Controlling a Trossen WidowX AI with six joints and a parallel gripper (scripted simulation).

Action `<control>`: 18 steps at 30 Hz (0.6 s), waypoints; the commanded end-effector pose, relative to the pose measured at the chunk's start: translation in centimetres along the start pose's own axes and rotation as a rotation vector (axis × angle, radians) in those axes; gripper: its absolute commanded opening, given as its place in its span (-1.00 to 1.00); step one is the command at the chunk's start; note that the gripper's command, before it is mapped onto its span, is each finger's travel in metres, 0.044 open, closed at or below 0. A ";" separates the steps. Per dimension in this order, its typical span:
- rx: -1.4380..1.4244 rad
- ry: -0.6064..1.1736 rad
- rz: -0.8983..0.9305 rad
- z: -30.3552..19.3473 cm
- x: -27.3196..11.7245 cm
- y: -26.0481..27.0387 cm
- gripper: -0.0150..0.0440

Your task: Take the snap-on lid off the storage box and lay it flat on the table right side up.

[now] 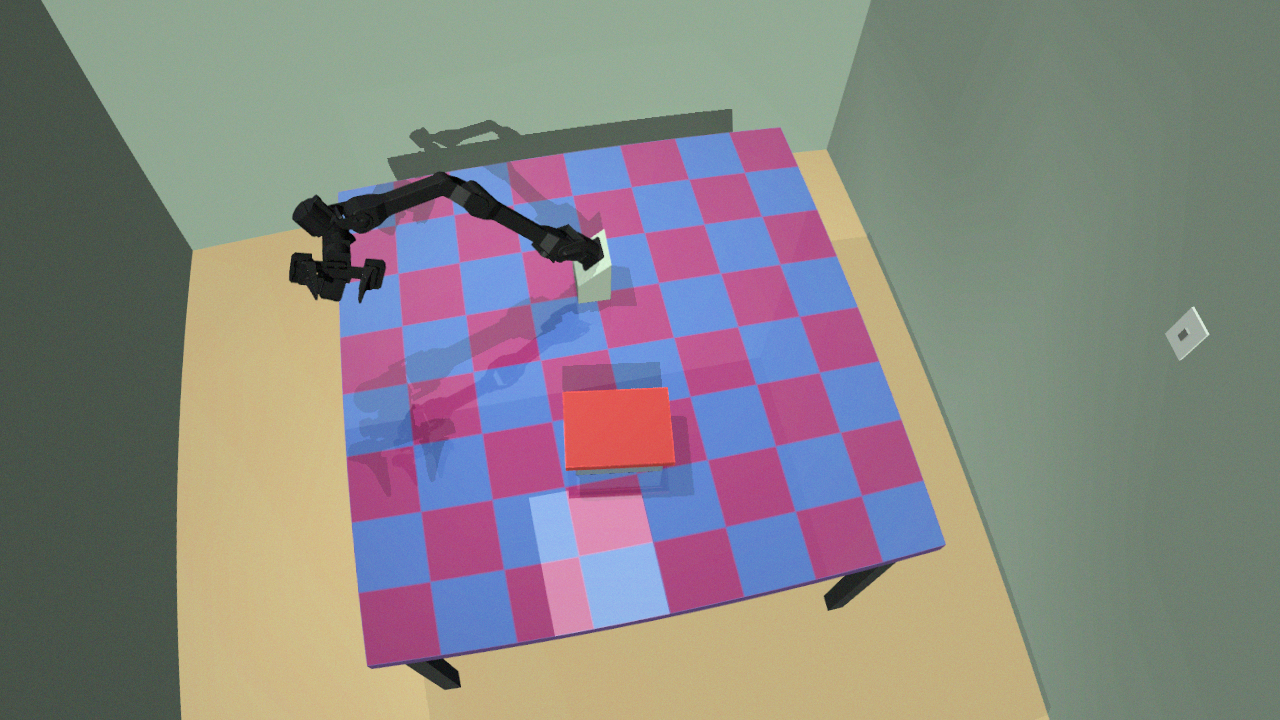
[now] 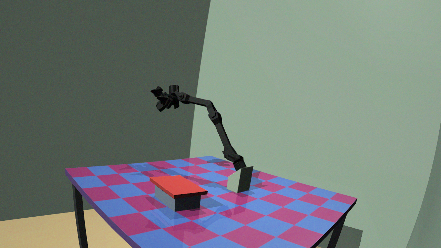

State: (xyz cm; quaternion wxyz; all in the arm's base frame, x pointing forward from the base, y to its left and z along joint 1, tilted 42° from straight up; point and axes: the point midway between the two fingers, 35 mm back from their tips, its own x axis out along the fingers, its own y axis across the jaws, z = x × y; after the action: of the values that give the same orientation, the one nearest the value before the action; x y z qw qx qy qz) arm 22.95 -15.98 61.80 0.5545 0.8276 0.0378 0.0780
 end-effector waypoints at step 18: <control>0.110 -0.251 -0.057 9.8 14.8 -14.1 0.31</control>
State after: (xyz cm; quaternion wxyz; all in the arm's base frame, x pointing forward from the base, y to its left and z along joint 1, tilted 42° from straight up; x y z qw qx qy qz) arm 36.51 -18.84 50.41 0.5124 0.8587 -0.0109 -0.0079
